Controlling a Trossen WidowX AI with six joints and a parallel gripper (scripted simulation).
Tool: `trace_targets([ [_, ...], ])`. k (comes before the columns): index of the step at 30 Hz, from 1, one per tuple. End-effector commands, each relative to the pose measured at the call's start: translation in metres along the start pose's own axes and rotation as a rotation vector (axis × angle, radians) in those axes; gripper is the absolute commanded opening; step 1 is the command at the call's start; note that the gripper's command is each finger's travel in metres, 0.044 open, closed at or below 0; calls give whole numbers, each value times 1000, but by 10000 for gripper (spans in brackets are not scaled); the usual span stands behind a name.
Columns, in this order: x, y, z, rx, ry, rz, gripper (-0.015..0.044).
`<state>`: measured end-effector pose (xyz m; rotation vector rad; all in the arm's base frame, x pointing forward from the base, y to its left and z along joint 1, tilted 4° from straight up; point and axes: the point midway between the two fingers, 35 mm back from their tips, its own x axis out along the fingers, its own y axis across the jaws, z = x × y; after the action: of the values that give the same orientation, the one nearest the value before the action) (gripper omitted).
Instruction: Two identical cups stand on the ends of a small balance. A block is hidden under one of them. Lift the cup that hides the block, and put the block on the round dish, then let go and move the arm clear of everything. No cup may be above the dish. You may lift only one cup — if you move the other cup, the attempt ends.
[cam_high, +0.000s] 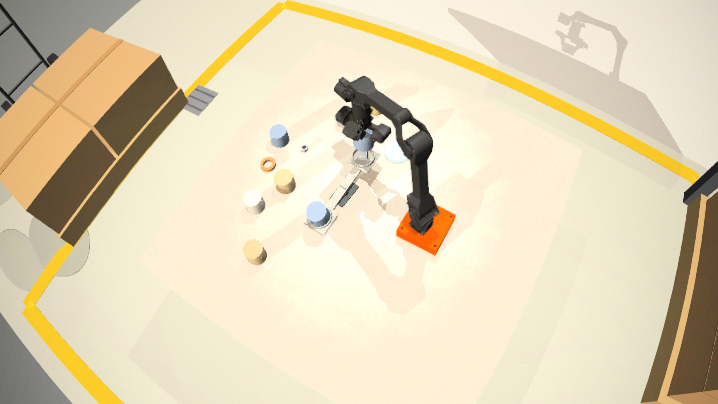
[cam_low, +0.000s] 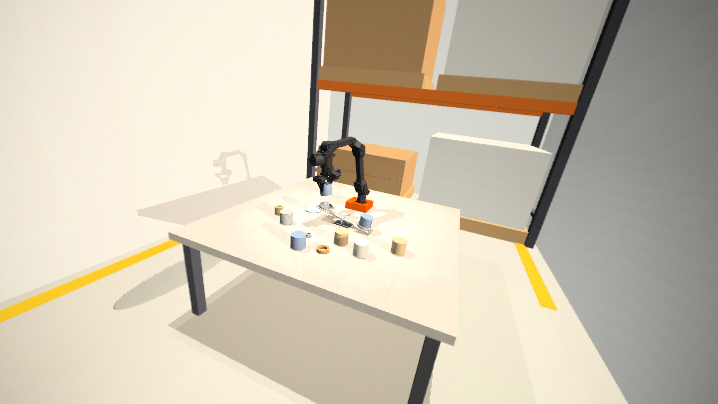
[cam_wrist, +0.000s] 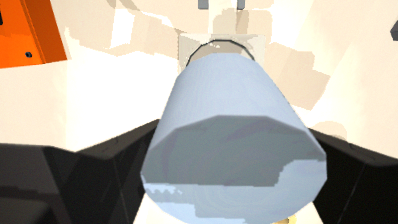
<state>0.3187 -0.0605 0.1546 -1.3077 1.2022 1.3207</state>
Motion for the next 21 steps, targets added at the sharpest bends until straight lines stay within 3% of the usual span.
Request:
trace_targets([
  [1, 0, 0, 0, 0, 0, 0, 0],
  [9, 2, 2, -5, 1, 0, -1, 0],
  [21, 39, 49, -90, 9, 6, -13, 0],
])
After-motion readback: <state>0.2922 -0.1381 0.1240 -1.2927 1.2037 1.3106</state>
